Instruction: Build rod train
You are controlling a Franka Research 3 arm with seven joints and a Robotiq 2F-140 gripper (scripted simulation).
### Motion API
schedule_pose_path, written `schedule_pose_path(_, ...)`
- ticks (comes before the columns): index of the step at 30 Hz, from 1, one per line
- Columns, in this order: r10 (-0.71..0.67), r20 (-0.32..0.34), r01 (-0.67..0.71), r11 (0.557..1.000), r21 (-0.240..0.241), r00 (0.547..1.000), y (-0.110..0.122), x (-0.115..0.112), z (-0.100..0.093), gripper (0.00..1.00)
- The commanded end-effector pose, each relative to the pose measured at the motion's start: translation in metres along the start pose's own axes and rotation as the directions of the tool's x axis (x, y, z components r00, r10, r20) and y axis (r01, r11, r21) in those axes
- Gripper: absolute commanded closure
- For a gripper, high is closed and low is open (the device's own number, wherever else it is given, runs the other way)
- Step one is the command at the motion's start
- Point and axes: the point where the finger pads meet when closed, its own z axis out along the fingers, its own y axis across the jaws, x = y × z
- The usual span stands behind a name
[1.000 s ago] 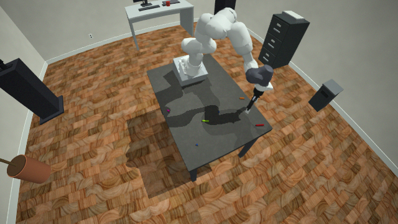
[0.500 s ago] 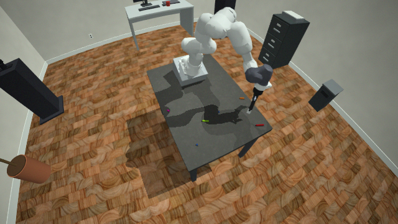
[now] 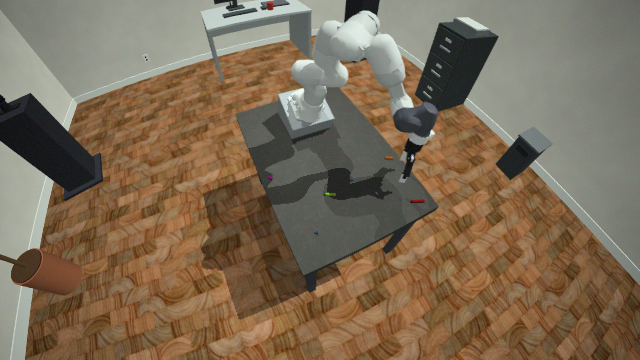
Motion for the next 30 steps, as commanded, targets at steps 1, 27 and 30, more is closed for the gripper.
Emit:
schedule_pose_path(1,-0.166,-0.009,0.166,0.986,0.017,0.986,-0.0009,-0.0002,-0.0008,0.00)
schedule_pose_path(27,-0.539,-0.017,0.539,0.842,0.013,0.842,-0.0088,-0.0066,-0.0017,0.00)
schedule_pose_path(30,-0.575,-0.018,0.575,0.818,0.012,0.818,-0.0097,-0.0073,-0.0018,0.00)
